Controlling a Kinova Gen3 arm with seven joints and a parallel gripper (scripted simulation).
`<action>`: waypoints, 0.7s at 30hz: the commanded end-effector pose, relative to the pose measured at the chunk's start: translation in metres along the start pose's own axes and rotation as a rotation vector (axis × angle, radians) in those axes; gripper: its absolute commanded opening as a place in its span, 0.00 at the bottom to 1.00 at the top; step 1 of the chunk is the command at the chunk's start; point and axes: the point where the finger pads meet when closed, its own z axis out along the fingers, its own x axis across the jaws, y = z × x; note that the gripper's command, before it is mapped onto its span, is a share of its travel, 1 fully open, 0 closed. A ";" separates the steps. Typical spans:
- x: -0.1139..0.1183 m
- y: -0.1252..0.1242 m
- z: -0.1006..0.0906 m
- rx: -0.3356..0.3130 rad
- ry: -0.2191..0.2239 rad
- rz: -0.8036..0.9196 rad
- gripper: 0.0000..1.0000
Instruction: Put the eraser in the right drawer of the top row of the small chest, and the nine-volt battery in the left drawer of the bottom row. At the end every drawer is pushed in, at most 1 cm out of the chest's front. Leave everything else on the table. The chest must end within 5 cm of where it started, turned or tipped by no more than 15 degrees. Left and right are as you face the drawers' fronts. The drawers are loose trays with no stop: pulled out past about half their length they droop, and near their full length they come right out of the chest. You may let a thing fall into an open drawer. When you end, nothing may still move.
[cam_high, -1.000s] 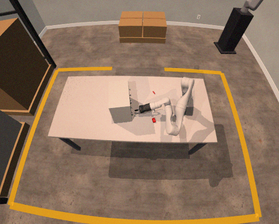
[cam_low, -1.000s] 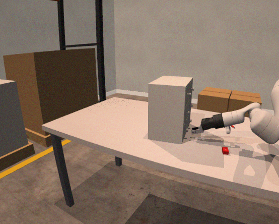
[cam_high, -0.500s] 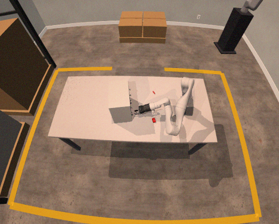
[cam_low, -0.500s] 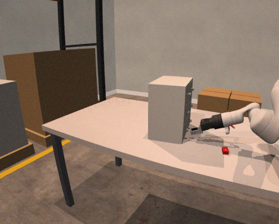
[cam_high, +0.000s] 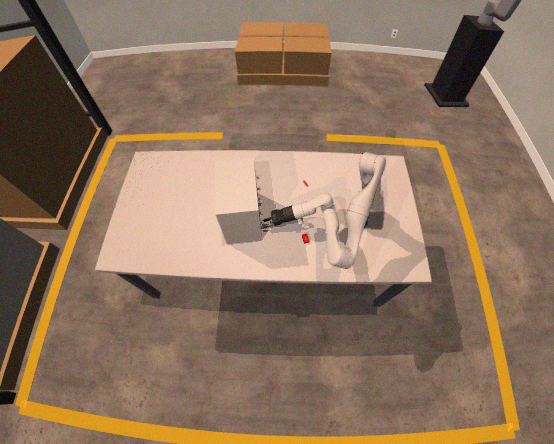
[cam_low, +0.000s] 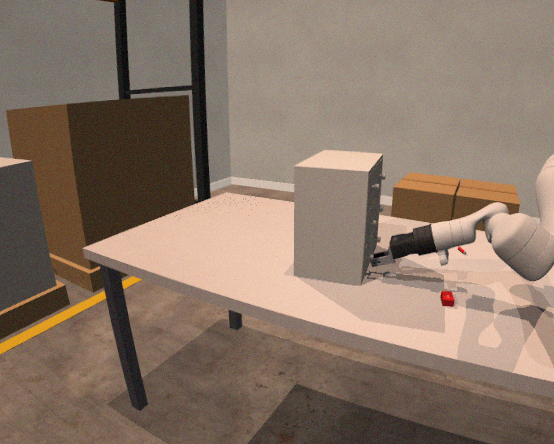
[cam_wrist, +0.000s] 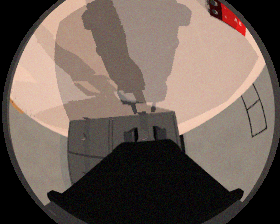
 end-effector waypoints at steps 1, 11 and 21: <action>-0.001 0.003 0.006 -0.001 -0.005 0.001 0.67; -0.001 0.005 0.010 -0.004 -0.005 0.001 0.67; -0.001 0.005 0.010 -0.005 -0.005 0.001 0.67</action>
